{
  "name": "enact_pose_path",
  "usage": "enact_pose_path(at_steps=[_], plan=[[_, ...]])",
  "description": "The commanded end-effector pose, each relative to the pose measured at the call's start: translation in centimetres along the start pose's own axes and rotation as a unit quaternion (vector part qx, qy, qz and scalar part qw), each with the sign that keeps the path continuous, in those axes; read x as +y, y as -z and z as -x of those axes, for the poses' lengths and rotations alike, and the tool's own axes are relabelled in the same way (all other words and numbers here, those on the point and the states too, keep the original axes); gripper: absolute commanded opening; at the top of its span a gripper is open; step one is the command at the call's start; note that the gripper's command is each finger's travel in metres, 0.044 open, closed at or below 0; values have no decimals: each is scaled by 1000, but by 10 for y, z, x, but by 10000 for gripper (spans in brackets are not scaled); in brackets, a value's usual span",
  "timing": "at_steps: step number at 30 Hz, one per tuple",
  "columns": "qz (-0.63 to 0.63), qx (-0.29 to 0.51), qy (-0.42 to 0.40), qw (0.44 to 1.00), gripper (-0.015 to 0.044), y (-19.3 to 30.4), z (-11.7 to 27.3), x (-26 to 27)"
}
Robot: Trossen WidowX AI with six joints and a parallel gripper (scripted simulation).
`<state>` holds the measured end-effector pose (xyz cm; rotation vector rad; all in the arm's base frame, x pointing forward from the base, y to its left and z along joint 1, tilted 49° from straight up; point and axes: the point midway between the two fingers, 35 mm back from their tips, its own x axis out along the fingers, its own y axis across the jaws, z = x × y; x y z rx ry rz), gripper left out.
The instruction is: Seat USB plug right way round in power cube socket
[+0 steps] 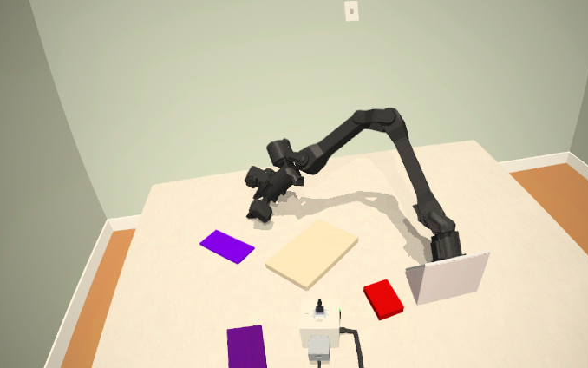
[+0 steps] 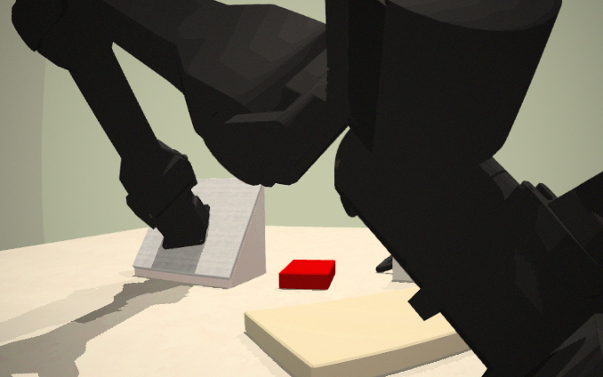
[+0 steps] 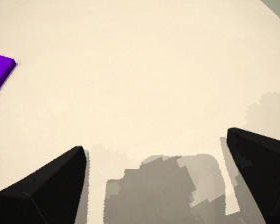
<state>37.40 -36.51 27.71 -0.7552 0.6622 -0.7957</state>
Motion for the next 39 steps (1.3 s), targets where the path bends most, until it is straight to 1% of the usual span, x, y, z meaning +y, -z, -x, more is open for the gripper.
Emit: enact_pose_path(at_steps=[1,2,4,6,9,12,19,23,28,34,39], plan=[[2,-3,-2,1000,426,-4,2,2],[6,-13,-7,1000,440,-15,7,6],[-1,-30,-30,999,440,-41,19,27],[-41,-18,-59,997,440,-44,19,49],[-139,28,-122,982,440,-49,26,106],[-224,87,-168,956,440,-51,40,159],[-342,207,-198,895,440,-47,77,243],[-393,274,-187,858,440,-41,103,282],[-445,346,-147,812,440,-29,138,322],[-496,409,-67,763,440,-13,183,360],[-534,430,19,728,440,2,221,382]])
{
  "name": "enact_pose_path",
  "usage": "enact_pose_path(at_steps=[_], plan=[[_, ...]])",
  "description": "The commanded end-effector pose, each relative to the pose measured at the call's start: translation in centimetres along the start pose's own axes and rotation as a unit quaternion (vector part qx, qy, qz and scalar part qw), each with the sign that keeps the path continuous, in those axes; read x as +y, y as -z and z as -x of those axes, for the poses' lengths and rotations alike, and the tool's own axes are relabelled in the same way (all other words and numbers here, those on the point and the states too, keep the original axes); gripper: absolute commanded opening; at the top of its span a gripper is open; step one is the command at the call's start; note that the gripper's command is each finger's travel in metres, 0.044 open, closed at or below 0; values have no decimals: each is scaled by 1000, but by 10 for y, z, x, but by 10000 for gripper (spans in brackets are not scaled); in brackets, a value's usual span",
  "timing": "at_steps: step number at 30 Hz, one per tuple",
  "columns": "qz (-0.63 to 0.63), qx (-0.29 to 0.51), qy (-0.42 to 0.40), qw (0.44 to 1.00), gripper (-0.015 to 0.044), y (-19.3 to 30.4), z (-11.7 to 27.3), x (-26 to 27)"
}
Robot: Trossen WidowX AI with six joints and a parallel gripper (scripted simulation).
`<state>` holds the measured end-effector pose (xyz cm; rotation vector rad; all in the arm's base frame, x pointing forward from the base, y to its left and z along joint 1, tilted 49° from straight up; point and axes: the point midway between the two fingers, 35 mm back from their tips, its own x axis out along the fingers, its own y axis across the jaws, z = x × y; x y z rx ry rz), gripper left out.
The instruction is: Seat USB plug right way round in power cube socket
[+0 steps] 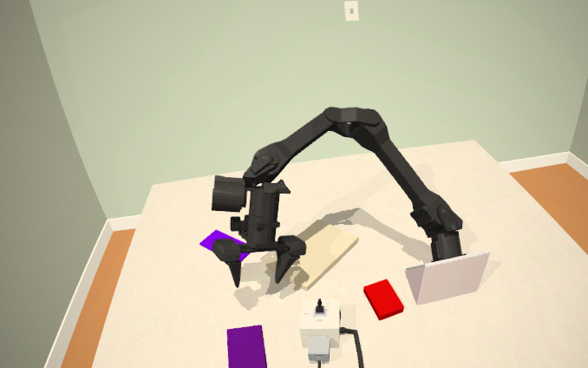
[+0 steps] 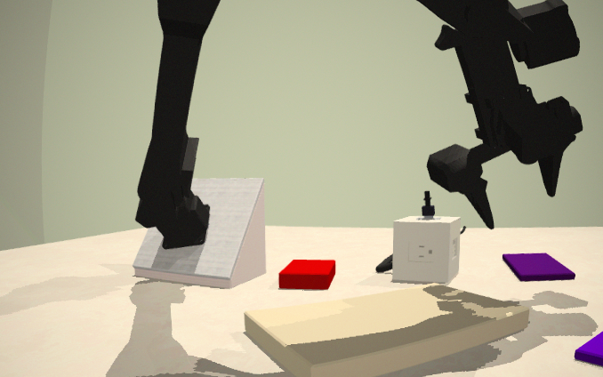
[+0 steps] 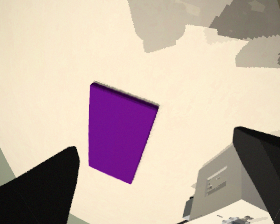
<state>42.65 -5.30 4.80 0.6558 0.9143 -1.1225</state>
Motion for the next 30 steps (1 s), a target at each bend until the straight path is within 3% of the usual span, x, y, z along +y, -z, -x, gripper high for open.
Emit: enact_pose_path(at_steps=[1,13,30], plan=[[-122,-24,87,988,440,68,8,-13],[-289,-165,147,931,440,142,36,-48],[-291,-168,147,930,440,142,35,-50]])
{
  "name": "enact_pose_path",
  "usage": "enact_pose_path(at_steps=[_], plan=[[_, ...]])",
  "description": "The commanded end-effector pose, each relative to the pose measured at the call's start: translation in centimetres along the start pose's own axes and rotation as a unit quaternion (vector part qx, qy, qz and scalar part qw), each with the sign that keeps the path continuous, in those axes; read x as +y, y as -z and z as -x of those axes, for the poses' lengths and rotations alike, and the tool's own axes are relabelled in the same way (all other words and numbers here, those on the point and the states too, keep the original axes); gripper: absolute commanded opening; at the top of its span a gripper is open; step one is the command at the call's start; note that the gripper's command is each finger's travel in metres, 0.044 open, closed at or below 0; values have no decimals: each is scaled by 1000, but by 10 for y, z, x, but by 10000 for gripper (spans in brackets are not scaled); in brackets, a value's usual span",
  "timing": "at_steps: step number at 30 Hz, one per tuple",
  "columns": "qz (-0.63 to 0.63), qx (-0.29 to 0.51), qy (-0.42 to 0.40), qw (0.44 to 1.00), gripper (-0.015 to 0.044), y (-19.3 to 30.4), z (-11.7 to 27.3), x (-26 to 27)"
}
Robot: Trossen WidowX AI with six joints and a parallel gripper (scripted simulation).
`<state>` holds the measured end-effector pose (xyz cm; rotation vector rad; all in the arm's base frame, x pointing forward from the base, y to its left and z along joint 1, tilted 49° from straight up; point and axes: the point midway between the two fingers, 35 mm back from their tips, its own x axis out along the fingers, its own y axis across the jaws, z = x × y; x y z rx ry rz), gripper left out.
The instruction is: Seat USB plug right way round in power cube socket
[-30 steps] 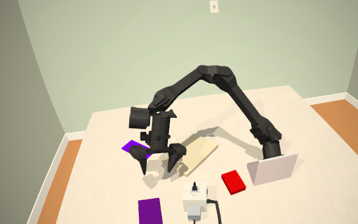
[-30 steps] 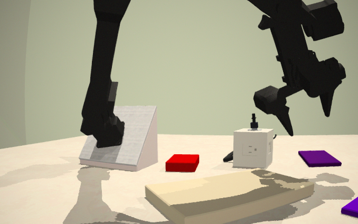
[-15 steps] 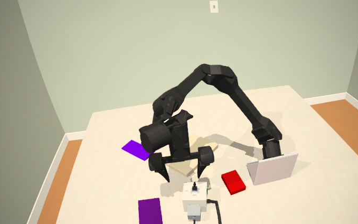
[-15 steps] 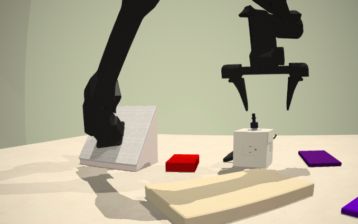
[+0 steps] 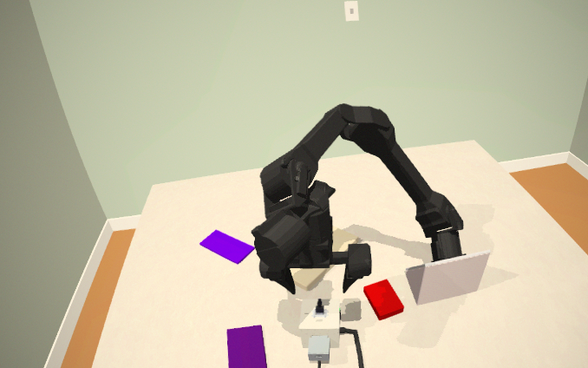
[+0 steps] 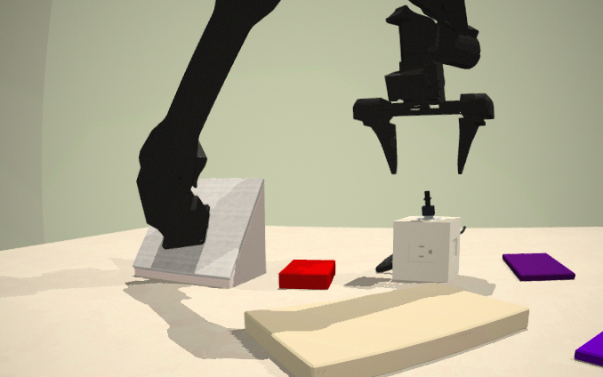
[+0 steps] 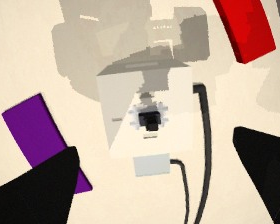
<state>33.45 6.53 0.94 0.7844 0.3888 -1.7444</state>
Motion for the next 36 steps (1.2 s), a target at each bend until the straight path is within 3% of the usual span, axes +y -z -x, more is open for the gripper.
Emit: enact_pose_path(at_steps=[1,31,36], plan=[[-3,-2,-2,1000,440,0,-1,0],[-3,-3,-2,1000,440,-1,-29,0],[-5,-2,0,1000,309,0,-28,0]])
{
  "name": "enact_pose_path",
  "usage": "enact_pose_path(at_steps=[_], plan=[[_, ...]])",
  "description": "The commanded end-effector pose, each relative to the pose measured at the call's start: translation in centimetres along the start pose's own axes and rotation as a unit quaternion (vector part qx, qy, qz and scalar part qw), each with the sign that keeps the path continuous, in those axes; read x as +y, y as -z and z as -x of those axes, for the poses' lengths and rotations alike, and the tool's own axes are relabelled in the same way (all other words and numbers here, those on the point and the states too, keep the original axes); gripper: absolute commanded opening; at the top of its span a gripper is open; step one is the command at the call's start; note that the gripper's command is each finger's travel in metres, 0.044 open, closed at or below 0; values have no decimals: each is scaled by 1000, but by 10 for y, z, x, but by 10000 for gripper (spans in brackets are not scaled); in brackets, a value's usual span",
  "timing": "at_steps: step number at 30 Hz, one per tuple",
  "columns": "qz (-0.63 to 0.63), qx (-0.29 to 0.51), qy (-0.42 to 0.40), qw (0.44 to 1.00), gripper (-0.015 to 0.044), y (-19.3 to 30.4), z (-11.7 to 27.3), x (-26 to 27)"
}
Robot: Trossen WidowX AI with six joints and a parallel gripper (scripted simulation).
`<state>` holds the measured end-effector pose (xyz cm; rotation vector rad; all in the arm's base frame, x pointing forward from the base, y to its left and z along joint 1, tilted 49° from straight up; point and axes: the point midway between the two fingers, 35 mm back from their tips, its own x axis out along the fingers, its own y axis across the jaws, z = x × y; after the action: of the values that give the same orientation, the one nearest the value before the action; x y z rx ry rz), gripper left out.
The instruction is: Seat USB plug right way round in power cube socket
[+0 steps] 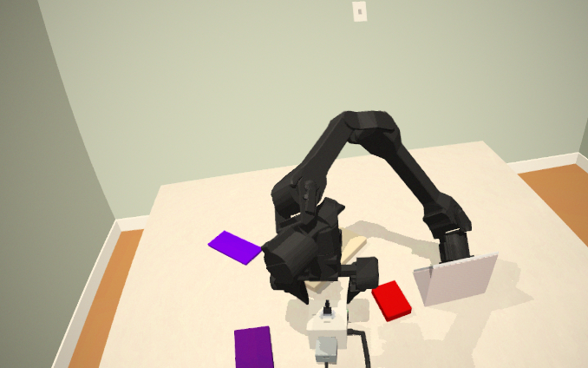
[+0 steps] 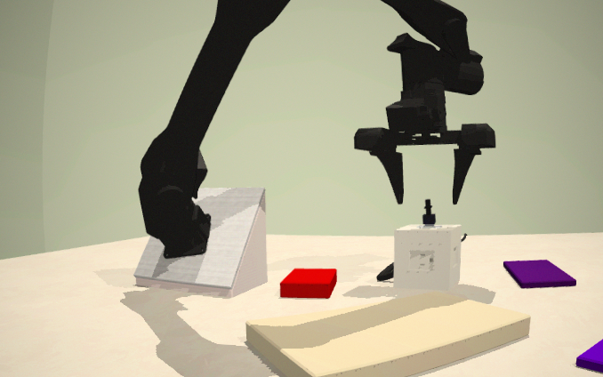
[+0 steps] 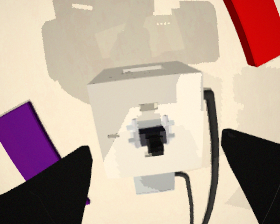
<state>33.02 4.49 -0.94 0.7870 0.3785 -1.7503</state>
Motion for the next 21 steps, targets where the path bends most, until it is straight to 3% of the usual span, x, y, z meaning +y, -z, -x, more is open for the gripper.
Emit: enact_pose_path(at_steps=[1,11,21], plan=[[0,0,0,1000,282,0,0,0],[0,0,0,1000,20,0,0,0],[0,0,0,1000,0,0,0,0]])
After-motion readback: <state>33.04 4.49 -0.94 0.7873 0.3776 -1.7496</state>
